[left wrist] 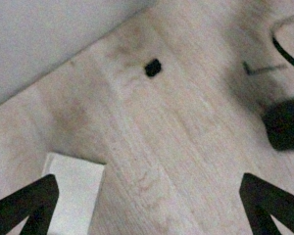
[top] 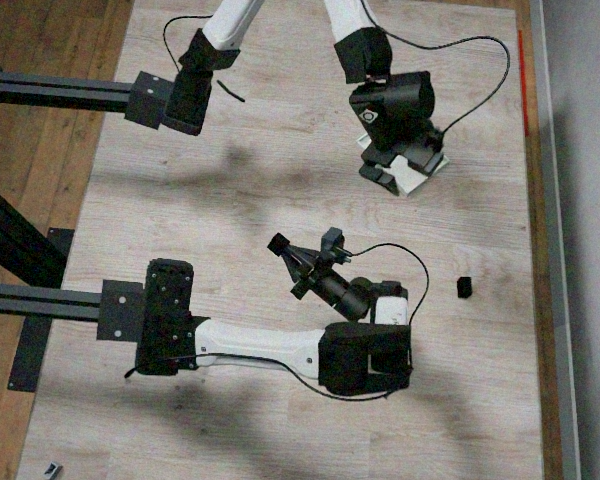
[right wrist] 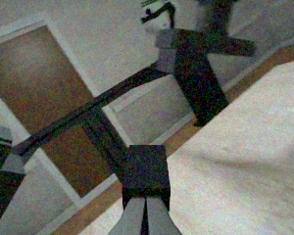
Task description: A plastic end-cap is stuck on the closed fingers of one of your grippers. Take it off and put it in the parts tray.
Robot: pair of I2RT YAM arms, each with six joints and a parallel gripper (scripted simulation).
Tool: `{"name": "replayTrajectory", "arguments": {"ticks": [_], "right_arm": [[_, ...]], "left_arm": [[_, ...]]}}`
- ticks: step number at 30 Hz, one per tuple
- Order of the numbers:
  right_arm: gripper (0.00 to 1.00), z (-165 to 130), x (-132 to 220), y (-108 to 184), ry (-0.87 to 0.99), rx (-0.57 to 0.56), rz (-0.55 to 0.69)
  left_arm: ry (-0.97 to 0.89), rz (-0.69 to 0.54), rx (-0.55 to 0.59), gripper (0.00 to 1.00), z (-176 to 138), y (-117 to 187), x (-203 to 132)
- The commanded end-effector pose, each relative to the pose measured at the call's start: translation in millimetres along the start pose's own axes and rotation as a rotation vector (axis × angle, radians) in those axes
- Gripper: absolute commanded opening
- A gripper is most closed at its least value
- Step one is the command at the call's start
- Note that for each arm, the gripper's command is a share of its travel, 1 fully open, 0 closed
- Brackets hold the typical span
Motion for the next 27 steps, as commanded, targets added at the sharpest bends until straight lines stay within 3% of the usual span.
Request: {"name": "replayTrajectory", "arguments": {"ticks": [1,10,12,16,20,27], "right_arm": [[0.0,2.0,-2.8,30.8,-0.008,0.023,-0.164],[0.0,-16.0,-6.6,56.2,-0.133,0.016,-0.4],[0.0,-16.0,-6.6,56.2,-0.133,0.016,-0.4],[0.0,-23.3,-10.2,65.0,-0.192,0.0,-0.505],[0.0,-32.3,-11.7,76.7,-0.271,-0.039,-0.637],[0.0,-44.3,-17.0,87.4,-0.395,-0.148,-0.822]], "left_arm": [[-0.178,-0.168,0.033,1.0,-2.0,-22.0,-5.3],[-0.471,-0.533,0.049,1.0,-31.7,-90.3,-13.3],[-0.471,-0.533,0.049,1.0,-31.7,-90.3,-13.3],[-0.567,-0.693,0.002,1.0,-46.5,-113.8,-16.0],[-0.648,-0.869,-0.09,1.0,-66.9,-142.5,-17.5],[-0.719,-1.072,-0.302,1.0,-93.4,-173.8,-19.9]]}}
Point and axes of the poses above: on each arm, the point where the finger pads meet when closed, its own y axis back along the fingers, its own x axis across the jaws, z = x × y, the point moved 10 cm from there along y, back along the fingers, and after that the axes turned 8 degrees about y, right-handed, at the moved point
